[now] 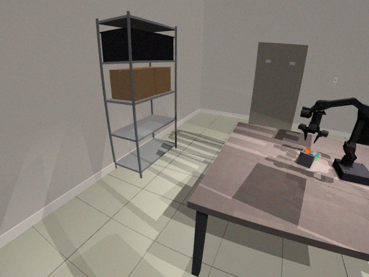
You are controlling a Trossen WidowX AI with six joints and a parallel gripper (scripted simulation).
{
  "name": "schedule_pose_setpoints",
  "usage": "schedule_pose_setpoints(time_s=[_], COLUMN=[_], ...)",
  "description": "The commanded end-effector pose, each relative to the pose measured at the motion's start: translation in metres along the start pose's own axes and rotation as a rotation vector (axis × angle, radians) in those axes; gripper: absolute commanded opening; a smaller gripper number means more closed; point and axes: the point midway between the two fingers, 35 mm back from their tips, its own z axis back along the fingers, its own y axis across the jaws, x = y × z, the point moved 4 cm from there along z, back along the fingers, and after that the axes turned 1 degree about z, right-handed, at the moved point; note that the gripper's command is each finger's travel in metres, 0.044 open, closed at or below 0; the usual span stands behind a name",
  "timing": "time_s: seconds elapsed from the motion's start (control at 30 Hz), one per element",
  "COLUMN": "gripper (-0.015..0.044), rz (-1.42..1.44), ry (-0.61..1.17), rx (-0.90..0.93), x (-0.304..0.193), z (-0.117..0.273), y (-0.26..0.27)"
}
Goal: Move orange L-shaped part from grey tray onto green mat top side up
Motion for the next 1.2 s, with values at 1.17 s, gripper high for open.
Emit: schedule_pose_setpoints(time_s=[1.17], gripper=[0.0280], rz=[0.053], ry=[0.006], rx=[0.002], x=[-0.004], z=[-0.065], y=[0.001])
